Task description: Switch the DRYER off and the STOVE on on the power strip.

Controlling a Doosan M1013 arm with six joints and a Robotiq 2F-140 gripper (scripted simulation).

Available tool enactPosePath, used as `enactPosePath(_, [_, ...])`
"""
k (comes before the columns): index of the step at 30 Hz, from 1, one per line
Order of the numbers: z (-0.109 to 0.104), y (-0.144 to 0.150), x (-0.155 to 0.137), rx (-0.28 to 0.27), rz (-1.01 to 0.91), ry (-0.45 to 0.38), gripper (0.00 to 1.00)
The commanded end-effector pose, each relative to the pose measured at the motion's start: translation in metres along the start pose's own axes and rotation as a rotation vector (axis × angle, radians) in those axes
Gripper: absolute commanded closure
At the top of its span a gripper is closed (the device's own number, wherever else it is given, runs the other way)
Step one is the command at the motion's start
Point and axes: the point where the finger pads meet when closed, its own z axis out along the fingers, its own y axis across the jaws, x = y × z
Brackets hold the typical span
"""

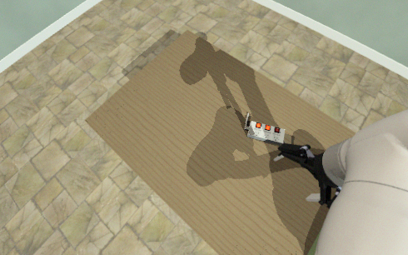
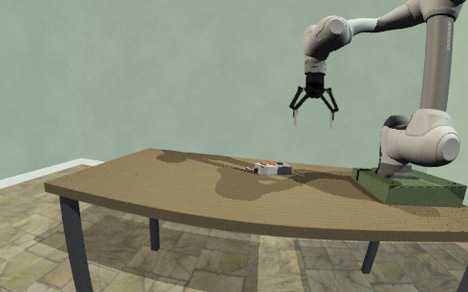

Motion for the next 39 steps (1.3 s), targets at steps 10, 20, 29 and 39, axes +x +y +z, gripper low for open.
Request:
enactPosePath(10, [0.000, 0.000, 0.000, 0.000, 0.000, 0.000, 0.00])
enactPosePath(20, [0.000, -0.002, 0.001, -0.002, 0.017, 0.001, 0.00])
enactPosePath(29, [0.014, -0.049, 0.020, -0.051, 0.422, 0.028, 0.00])
enactPosePath(39, [0.042, -0.114, 0.059, -0.109, 0.990, 0.090, 0.00])
